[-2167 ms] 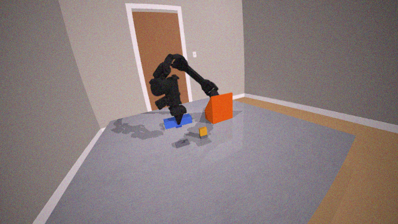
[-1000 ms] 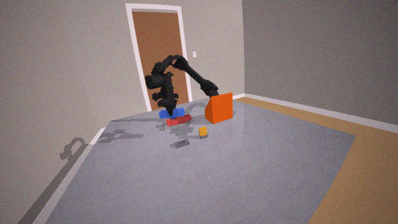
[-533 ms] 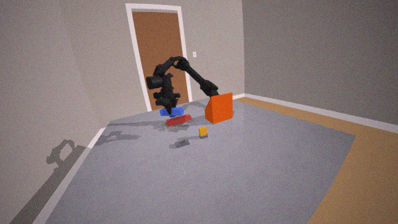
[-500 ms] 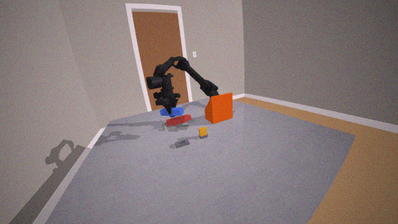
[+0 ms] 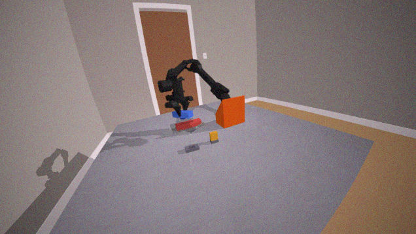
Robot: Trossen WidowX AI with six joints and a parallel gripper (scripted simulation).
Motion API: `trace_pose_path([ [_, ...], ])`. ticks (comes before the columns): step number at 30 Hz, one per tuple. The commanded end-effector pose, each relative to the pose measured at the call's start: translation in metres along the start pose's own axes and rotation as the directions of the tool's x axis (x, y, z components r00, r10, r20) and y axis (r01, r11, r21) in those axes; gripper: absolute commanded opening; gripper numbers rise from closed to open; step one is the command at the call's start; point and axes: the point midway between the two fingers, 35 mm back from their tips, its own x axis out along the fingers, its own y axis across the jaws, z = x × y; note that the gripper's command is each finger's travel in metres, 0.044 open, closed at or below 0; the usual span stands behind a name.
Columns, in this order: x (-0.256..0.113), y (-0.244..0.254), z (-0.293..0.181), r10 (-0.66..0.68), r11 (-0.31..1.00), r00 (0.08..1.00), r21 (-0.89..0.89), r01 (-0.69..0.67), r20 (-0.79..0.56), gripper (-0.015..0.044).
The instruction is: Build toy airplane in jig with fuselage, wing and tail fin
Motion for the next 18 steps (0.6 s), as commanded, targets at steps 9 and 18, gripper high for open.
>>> trace_pose_path([
  [9, 0.008, -0.036, 0.013, -0.003, 0.984, 1.000, 0.176, 0.005, -0.013, 0.0000],
  [18, 0.013, -0.061, 0.023, -0.010, 0.945, 1.000, 0.327, 0.009, 0.002, 0.0000],
])
